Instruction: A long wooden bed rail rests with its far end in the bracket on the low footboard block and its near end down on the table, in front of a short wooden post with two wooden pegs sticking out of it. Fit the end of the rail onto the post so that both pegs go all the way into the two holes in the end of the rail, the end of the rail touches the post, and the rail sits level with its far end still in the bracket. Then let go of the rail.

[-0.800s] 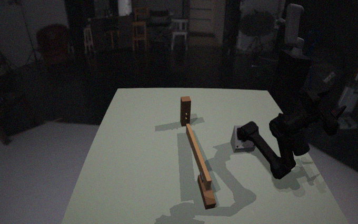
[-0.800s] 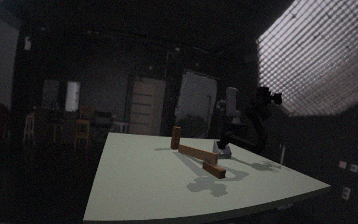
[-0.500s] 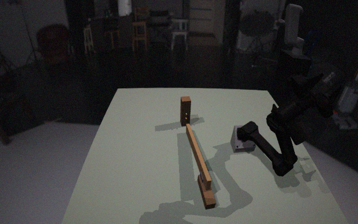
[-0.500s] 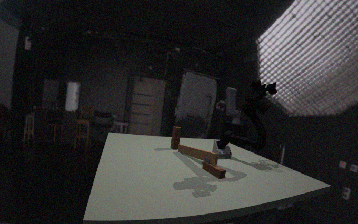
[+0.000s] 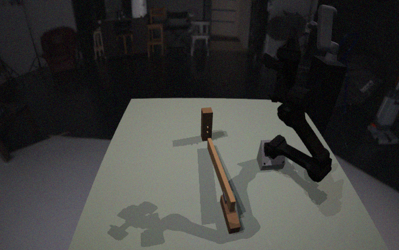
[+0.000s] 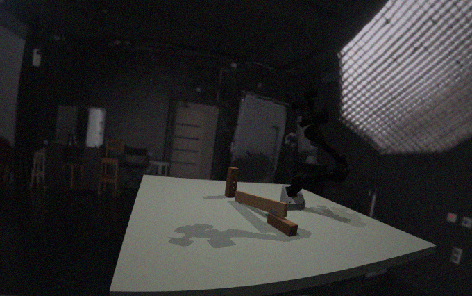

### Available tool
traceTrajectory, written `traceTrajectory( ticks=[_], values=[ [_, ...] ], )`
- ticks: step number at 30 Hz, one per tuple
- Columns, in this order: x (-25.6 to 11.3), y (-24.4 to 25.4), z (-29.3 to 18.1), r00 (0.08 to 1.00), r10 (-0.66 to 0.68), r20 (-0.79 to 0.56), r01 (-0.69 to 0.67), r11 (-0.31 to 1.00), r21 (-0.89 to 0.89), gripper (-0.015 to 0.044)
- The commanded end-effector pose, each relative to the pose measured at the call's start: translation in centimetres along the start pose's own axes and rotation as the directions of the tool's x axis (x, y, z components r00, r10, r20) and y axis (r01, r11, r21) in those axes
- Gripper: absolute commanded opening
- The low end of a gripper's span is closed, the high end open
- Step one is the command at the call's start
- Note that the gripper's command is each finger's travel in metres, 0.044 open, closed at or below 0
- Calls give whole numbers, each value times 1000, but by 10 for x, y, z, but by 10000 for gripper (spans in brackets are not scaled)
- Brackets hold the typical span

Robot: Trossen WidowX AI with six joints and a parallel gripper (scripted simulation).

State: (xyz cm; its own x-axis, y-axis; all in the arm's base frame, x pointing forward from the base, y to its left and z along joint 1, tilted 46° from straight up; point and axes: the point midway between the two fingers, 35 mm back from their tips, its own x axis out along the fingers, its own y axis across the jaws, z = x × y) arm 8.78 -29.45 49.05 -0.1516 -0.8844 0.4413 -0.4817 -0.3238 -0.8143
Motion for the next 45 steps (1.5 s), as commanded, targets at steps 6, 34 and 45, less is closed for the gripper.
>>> traceTrajectory(
  ticks=[6,34,45],
  values=[
    [-11,43,140,886,97,454,-3,979,-203,440],
    [-339,226,331,-593,543,595,128,793,-595,440],
    [-454,233,275,-942,331,49,163,583,-796,440]
  ],
)
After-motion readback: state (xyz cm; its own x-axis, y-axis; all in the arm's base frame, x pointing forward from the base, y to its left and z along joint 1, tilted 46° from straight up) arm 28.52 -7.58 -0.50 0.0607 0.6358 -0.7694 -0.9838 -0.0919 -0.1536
